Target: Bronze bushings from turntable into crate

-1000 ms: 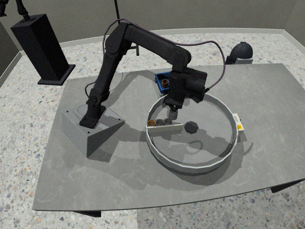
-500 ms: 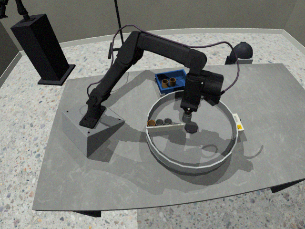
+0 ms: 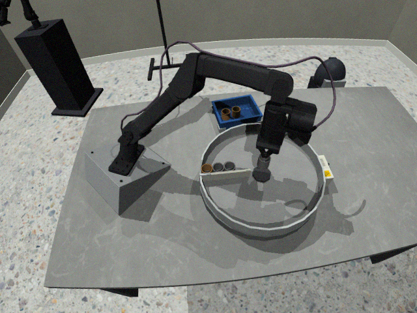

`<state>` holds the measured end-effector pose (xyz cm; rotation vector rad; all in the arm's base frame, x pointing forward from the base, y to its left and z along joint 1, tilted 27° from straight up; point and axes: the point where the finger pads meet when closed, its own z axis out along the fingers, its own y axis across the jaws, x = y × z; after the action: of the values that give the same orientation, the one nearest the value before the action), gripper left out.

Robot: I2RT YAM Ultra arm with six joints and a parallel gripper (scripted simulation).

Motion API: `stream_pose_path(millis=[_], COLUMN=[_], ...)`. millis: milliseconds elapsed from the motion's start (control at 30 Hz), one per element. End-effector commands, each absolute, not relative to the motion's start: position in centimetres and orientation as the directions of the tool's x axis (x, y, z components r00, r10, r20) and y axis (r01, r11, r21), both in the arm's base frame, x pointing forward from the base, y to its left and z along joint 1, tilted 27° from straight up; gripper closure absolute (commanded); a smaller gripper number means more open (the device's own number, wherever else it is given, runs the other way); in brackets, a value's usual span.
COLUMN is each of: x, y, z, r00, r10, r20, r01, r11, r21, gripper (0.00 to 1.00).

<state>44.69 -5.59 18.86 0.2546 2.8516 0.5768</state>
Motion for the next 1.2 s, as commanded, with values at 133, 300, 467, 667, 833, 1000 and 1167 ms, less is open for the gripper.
stream_pose_path(millis=[133,300,467,667,833,1000,1167], x=[45.2,45.2,45.3,45.3,45.3,45.3,45.3], y=[-6.4,-6.3,-6.3,-6.3,-6.3,-6.3,-6.3], z=[20.2,20.9,20.6,20.6,20.6,20.6,20.6], r00=[-0.952,-0.948,-0.950,-0.950,-0.950,-0.950,-0.950], r10=[0.227,0.224,0.224,0.224,0.224,0.224,0.224], r20=[-0.204,-0.224,-0.218,-0.218,-0.218,-0.218,-0.218], r01=[0.133,0.124,0.126,0.126,0.126,0.126,0.126], r11=[0.910,0.913,0.912,0.912,0.912,0.912,0.912], r21=[0.392,0.389,0.390,0.390,0.390,0.390,0.390], gripper=[1.00,1.00,1.00,1.00,1.00,1.00,1.00])
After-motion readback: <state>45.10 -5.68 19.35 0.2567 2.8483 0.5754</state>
